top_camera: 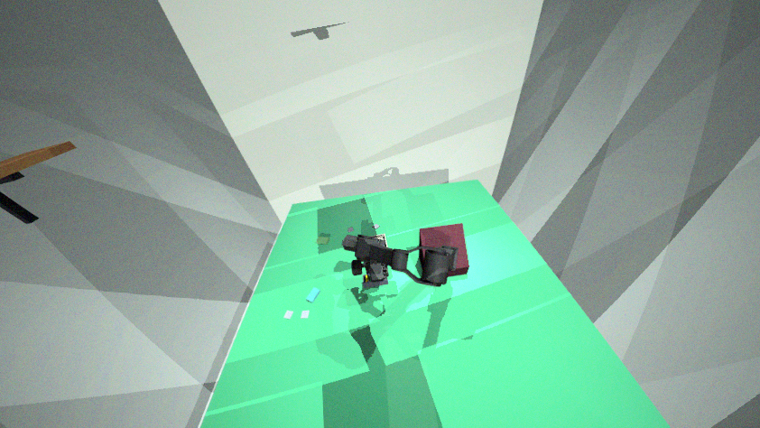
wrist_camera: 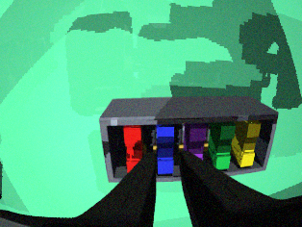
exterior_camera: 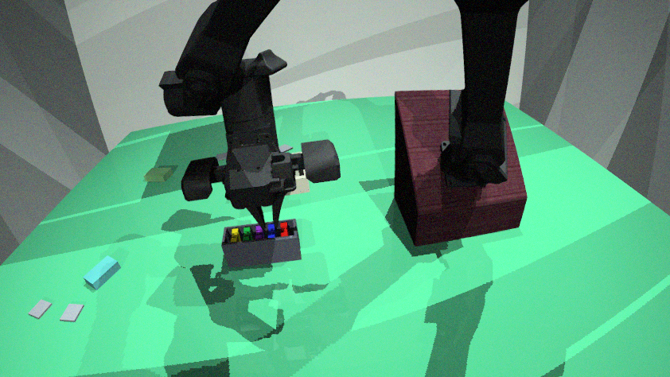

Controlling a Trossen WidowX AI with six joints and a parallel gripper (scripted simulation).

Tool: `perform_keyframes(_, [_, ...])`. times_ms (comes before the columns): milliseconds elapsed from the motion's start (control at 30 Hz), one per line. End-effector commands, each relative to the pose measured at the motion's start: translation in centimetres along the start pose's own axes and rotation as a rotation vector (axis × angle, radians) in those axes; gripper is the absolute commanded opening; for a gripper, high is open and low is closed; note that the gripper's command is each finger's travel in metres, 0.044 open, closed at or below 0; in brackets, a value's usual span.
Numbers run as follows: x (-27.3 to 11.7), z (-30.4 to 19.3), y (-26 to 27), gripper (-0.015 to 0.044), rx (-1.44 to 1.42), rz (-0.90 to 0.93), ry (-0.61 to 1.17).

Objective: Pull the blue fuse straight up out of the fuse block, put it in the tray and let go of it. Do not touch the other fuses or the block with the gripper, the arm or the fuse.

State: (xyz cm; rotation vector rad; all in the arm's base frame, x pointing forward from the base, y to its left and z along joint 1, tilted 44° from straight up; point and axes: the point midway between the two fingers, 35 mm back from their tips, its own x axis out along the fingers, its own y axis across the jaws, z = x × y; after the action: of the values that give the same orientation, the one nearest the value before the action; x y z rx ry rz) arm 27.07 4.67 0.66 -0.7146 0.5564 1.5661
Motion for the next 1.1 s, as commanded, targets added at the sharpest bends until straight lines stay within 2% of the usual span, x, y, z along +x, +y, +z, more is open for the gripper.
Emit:
perform_keyframes(0, [0.3, 0.0, 0.0, 0.0062, 0.005, -0.002, -0.005])
perform_keyframes(600, [1.3, 0.0, 0.0, 0.0062, 0.005, -0.002, -0.005])
perform_keyframes(900, [1.2, 0.0, 0.0, 0.0002, 0.0, 0.001, -0.001])
perform_keyframes(1067, [1.2, 0.0, 0.0, 0.0, 0.0, 0.001, -0.001])
